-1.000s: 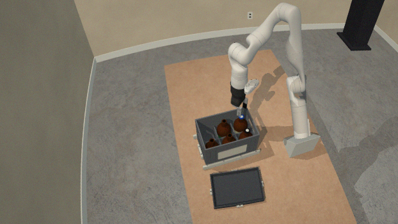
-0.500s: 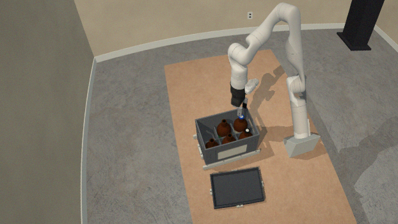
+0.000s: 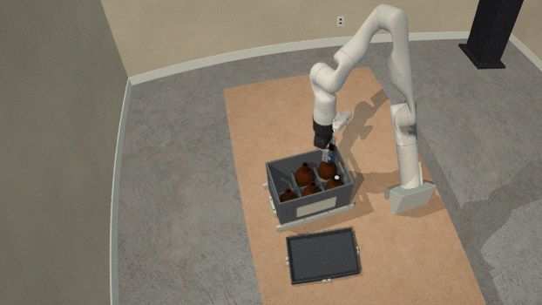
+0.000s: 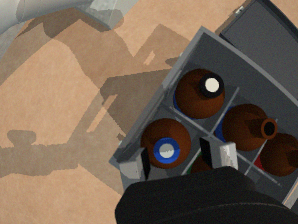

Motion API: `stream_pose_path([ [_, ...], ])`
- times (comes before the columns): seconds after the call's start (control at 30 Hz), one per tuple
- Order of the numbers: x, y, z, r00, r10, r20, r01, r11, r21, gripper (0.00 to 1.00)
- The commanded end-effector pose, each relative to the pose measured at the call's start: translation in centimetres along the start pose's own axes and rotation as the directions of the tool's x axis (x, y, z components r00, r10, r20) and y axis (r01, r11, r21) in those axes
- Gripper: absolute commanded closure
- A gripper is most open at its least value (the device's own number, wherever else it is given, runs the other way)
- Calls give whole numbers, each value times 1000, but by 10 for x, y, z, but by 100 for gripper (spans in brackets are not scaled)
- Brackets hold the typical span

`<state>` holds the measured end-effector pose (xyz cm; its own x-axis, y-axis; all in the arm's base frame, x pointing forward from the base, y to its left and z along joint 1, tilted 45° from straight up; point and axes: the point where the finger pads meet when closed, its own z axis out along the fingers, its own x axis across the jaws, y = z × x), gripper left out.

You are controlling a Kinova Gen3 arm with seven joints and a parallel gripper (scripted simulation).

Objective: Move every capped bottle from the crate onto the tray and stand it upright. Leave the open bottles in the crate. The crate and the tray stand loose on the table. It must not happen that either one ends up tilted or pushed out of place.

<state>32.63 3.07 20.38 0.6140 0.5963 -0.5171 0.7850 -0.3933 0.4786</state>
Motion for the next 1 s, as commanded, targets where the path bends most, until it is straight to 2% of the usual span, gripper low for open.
stream_pose_path([
  [0.0, -1, 1, 9, 1000, -12, 9, 12, 1000, -3, 0],
  [0.7, -1, 0, 12, 1000, -1, 2, 1, 1000, 2, 0],
  [0.97, -2, 0, 22, 1000, -8, 6, 8, 1000, -1, 0],
])
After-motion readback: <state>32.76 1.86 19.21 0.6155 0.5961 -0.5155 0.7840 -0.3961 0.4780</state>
